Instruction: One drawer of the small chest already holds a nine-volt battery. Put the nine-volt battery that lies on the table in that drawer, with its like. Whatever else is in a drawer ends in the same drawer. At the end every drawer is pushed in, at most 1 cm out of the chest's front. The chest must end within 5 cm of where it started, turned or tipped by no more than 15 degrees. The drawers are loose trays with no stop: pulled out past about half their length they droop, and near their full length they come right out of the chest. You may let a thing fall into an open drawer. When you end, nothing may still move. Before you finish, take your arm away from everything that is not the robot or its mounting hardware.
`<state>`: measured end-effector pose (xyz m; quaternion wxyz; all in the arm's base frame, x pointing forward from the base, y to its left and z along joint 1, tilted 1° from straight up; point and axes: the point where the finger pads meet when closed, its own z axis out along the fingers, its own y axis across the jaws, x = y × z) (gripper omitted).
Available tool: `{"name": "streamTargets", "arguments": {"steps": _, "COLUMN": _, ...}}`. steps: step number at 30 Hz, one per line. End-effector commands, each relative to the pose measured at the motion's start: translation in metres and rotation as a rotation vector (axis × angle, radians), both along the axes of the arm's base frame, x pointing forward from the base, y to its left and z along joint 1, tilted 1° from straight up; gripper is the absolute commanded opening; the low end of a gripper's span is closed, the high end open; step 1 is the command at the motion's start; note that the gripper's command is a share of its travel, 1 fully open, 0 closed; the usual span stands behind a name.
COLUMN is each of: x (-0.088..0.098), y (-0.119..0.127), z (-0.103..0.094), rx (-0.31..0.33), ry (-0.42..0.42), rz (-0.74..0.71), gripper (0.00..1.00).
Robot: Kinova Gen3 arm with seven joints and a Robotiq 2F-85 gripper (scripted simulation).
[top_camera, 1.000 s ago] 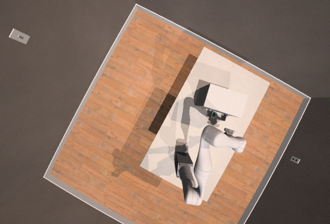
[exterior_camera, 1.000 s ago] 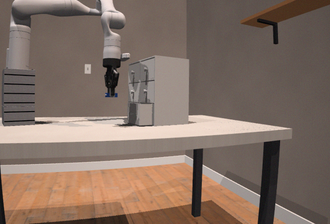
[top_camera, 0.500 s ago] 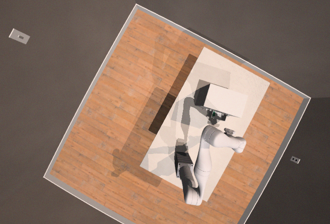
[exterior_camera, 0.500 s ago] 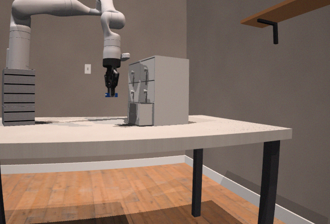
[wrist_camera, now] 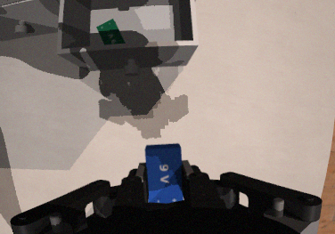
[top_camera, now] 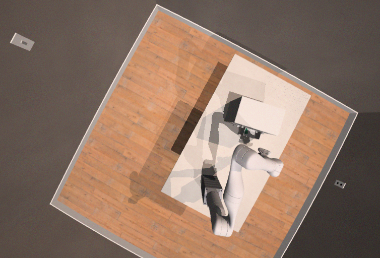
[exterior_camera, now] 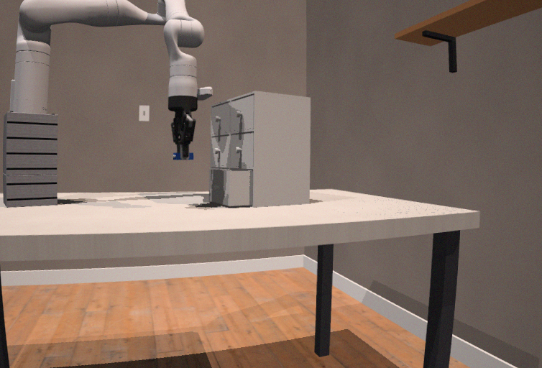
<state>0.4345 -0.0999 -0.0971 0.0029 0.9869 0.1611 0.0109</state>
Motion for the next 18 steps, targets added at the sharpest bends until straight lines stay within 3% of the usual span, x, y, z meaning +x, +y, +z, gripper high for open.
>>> {"name": "streamTargets", "arguments": {"steps": 1, "x": 0.0000, "y": -0.0004, "z": 0.0009, "rx": 0.002, "ry": -0.005, "rz": -0.002, "gripper": 0.23}}
{"name": "streamTargets", "arguments": {"steps": 18, "x": -0.0004, "y": -0.0005, "z": 0.0007, "rx": 0.014, "ry": -0.043, "rz": -0.002, "gripper": 0.23}}
